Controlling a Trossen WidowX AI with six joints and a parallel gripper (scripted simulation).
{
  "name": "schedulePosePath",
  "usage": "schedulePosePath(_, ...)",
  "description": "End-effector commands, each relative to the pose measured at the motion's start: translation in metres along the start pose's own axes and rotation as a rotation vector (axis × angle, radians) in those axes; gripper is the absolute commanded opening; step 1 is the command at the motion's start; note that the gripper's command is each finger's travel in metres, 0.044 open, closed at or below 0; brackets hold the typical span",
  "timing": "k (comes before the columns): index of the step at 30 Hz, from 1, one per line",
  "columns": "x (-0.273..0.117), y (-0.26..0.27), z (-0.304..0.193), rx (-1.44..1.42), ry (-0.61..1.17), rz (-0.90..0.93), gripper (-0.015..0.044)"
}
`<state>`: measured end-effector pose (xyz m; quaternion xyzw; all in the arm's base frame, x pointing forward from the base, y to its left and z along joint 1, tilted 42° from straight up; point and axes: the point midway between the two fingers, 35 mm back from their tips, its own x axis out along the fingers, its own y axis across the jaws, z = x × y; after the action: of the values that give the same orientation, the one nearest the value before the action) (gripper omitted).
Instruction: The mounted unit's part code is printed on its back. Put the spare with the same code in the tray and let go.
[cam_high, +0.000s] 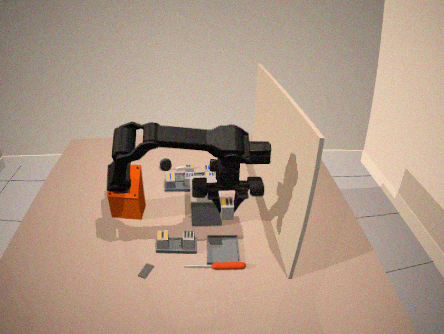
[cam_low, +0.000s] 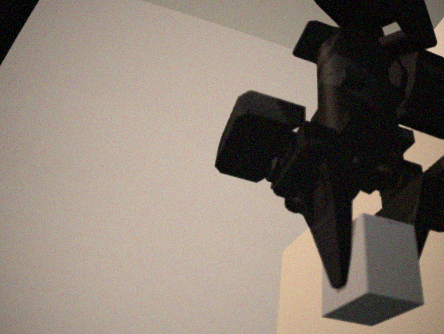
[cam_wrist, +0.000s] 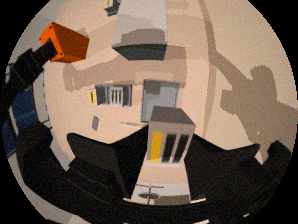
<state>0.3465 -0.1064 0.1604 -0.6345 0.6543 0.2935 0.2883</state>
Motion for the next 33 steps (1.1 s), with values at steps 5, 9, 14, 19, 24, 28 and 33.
schedulePosePath(5, 0.011, 0.000, 0.000, -0.007, 0.003, 0.007, 0.0000)
schedulePosePath(9, 0.015, -0.001, 0.000, -0.007, 0.003, 0.007, 0.0000)
schedulePosePath(14, 0.020, -0.001, 0.000, -0.007, 0.003, 0.007, 0.0000)
schedulePosePath(19, 0.025, -0.002, 0.000, -0.007, 0.002, 0.007, 0.0000)
schedulePosePath(24, 0.030, -0.002, 0.000, -0.007, 0.002, 0.006, 0.0000)
schedulePosePath(28, 0.034, -0.003, 0.000, -0.007, 0.002, 0.006, 0.0000)
schedulePosePath(33, 0.039, -0.003, 0.000, -0.007, 0.002, 0.006, 0.0000)
